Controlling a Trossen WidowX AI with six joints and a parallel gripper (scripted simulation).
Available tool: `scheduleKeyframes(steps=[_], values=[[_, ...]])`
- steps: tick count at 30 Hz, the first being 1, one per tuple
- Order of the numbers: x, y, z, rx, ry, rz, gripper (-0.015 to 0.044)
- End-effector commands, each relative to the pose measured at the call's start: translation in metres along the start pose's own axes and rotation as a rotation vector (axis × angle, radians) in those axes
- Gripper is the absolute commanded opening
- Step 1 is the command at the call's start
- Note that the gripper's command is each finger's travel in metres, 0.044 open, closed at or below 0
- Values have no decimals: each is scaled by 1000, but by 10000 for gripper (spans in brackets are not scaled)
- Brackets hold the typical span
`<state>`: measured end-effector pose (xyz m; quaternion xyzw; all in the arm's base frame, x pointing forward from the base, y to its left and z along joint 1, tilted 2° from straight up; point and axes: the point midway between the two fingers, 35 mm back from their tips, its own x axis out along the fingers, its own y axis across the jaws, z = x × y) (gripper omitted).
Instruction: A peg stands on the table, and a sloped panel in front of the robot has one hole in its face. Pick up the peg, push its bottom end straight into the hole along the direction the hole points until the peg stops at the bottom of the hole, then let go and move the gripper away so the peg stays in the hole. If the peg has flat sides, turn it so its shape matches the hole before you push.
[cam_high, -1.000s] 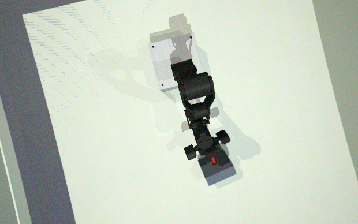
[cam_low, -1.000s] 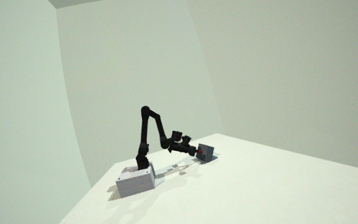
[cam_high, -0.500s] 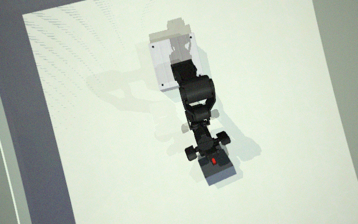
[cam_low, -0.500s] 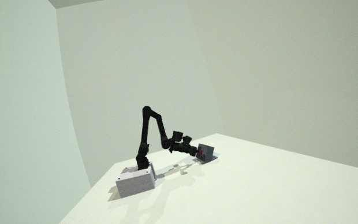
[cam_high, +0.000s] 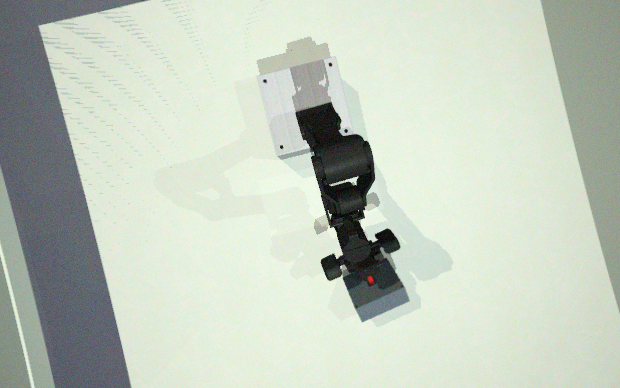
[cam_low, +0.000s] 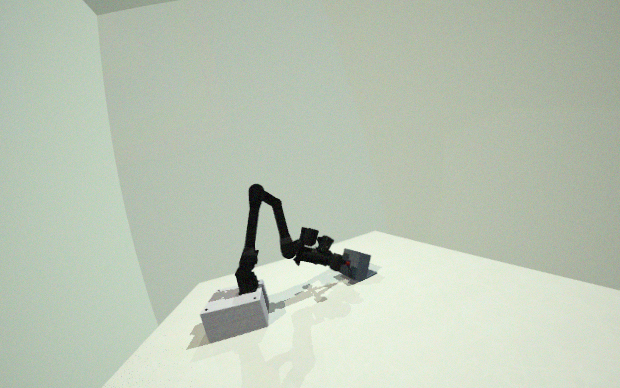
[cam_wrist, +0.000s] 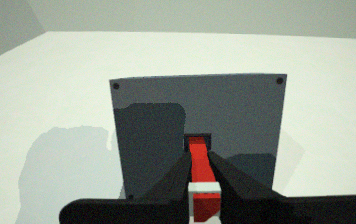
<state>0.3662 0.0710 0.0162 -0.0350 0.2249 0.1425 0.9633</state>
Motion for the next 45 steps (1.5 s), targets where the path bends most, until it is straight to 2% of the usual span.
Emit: scheduleKeyframes(steps=[1, 20, 37, 45], values=[[3, -1, -1, 4, 3, -3, 0], [4, -1, 1, 0, -2, 0, 0], [2, -1, 2, 0, -2, 0, 440], [-5, -1, 4, 0, -1, -1, 440]])
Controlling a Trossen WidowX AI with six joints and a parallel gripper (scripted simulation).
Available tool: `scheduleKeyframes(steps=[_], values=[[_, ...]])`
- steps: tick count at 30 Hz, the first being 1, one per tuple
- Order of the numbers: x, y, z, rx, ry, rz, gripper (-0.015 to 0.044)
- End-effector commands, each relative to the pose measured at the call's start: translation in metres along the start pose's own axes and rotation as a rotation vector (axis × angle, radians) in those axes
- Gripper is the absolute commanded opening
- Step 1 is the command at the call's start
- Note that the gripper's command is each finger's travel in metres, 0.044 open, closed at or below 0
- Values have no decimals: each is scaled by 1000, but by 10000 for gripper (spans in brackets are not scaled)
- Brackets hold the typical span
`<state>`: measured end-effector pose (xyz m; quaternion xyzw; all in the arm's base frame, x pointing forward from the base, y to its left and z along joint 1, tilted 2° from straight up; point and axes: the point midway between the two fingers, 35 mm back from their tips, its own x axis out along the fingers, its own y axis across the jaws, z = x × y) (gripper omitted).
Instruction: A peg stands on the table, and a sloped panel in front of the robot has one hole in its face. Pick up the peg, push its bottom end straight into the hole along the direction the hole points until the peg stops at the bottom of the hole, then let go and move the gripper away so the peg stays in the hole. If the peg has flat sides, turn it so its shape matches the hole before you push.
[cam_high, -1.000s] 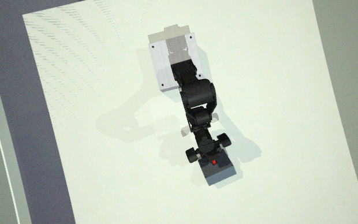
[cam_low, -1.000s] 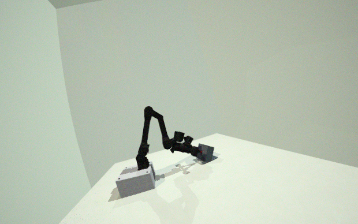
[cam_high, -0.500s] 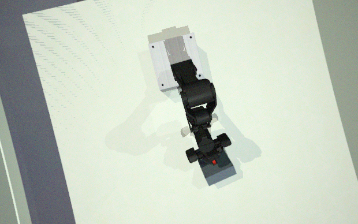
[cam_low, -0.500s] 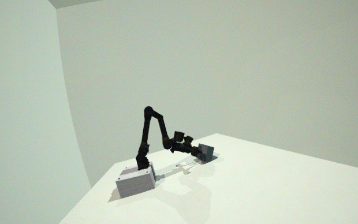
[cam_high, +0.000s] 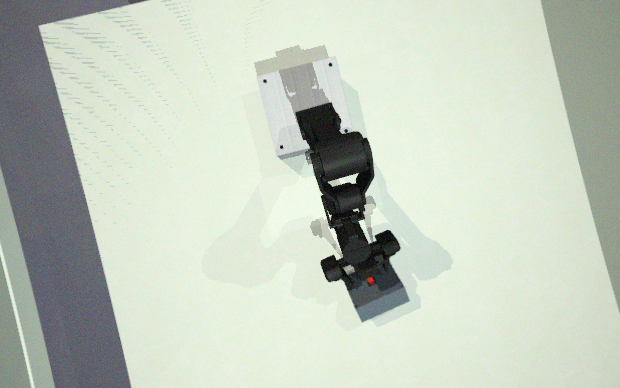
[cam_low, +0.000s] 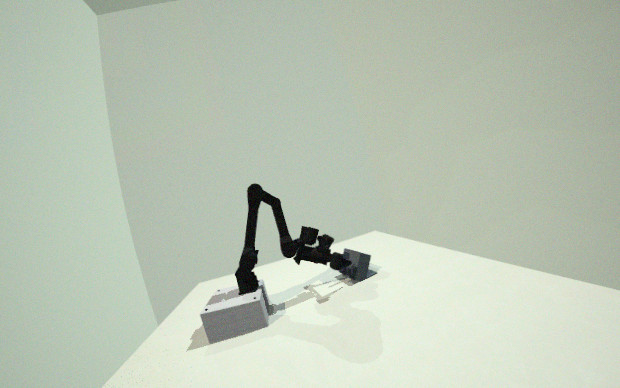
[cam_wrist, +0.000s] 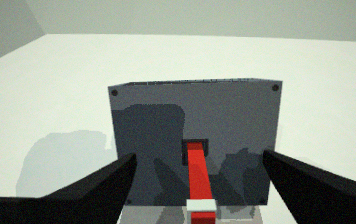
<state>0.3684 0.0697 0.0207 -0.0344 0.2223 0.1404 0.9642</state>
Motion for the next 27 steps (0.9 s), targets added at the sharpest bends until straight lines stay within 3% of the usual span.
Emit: scheduleKeyframes(steps=[1, 27], values=[[-5, 1, -1, -1, 5, 3, 440], [-25, -1, 5, 1, 7, 2, 440]])
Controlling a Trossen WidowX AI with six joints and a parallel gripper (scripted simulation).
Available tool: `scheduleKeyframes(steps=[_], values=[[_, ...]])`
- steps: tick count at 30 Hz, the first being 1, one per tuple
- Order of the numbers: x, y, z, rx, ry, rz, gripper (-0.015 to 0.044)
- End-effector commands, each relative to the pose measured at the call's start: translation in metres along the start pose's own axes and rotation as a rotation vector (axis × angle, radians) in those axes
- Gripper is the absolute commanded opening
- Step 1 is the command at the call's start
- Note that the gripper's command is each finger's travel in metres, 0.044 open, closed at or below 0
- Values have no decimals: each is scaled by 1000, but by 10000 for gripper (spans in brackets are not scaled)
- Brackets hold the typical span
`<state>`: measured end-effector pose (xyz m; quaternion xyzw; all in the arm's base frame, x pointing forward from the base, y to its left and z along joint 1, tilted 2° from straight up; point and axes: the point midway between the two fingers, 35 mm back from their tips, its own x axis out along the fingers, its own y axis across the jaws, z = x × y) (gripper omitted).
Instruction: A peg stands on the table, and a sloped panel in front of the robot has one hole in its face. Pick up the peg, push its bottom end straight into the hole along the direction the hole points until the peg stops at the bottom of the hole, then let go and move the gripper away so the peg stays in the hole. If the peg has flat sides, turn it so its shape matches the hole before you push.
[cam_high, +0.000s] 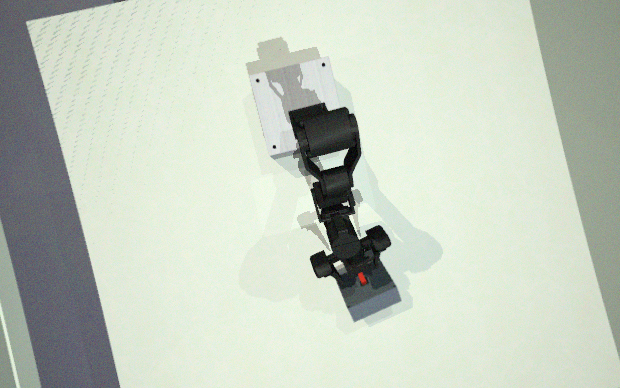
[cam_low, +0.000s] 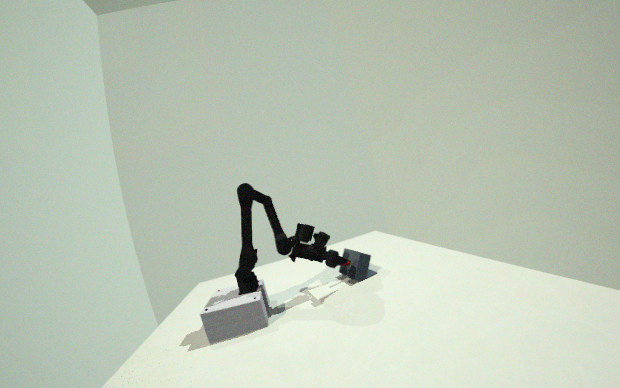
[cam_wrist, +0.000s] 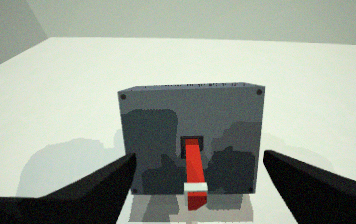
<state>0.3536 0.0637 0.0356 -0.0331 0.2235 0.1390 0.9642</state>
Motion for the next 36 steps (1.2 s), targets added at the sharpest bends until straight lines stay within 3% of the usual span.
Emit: scheduleKeyframes(steps=[1, 36], values=[[-5, 1, -1, -3, 5, 4, 440], [-29, -1, 5, -1, 8, 2, 440]])
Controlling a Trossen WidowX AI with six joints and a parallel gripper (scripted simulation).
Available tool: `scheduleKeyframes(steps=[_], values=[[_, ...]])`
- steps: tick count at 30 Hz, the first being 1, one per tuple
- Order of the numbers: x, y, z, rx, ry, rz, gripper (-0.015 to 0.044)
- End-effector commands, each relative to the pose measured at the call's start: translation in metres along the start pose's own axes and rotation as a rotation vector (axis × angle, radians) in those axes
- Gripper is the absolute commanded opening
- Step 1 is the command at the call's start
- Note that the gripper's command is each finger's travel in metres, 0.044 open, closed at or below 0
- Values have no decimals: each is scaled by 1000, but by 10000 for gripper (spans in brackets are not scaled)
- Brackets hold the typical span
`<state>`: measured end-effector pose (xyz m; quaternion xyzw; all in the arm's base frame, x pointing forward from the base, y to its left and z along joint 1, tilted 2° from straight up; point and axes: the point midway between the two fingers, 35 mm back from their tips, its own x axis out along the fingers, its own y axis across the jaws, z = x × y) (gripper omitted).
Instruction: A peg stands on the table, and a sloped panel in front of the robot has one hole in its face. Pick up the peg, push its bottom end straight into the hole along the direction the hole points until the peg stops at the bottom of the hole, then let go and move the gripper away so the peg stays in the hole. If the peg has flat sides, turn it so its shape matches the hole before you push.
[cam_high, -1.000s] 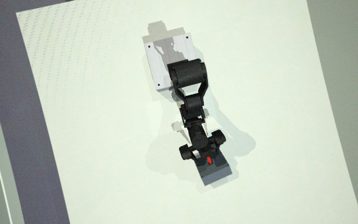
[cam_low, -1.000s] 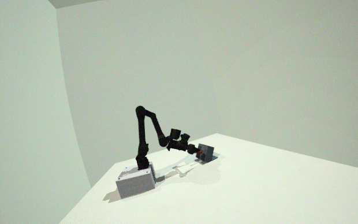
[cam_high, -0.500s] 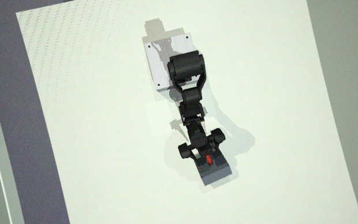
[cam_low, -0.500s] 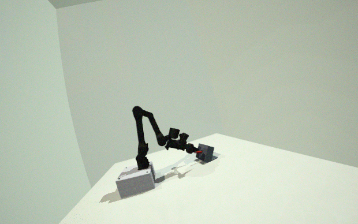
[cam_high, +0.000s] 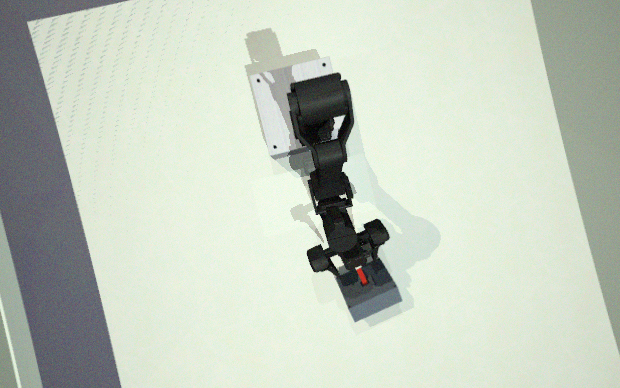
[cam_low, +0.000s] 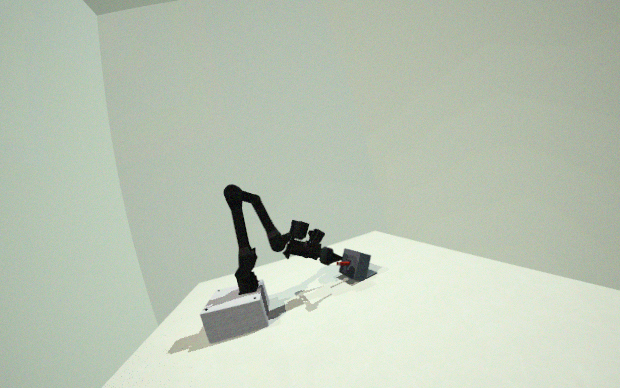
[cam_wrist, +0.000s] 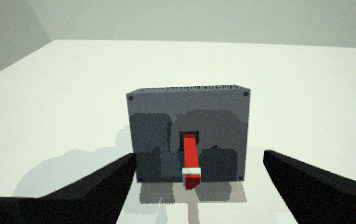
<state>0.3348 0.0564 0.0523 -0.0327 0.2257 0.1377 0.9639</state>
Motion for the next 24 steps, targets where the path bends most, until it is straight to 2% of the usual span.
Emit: scheduleKeyframes(steps=[1, 24], values=[[-4, 1, -1, -3, 4, 3, 440], [-19, 0, 1, -2, 5, 2, 440]])
